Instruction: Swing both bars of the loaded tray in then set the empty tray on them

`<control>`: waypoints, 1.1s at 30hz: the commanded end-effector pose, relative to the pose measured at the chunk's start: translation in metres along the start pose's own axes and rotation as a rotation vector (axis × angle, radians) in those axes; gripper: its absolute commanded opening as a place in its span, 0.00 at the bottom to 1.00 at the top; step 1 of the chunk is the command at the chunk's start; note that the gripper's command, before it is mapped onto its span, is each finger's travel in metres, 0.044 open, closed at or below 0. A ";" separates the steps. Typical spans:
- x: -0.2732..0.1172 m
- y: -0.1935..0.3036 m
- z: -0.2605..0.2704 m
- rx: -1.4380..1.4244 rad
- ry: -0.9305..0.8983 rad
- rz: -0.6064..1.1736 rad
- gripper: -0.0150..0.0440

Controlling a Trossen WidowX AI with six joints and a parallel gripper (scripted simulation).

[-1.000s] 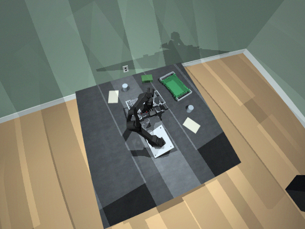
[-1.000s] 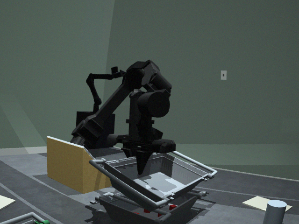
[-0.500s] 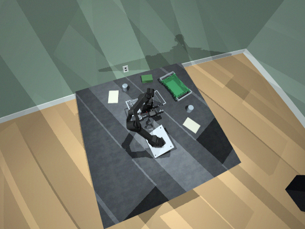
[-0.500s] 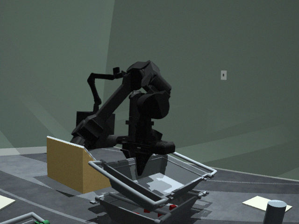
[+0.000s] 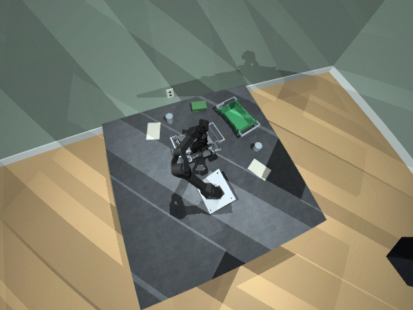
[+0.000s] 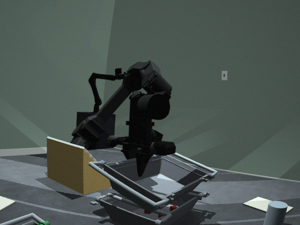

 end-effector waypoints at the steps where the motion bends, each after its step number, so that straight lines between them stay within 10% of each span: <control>1: 0.006 -0.002 0.002 0.002 -0.025 -0.004 0.25; 33: 0.007 -0.002 0.003 0.001 -0.014 -0.002 0.25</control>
Point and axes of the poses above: the point midway between the two fingers, 35 mm back from their tips, its own x axis out along the fingers, its own z axis across the jaws, y = z × x, the point moved 7 cm from there along -x, back along the fingers, and after that the axes turned 10 degrees about -x, right-handed, at the moved point
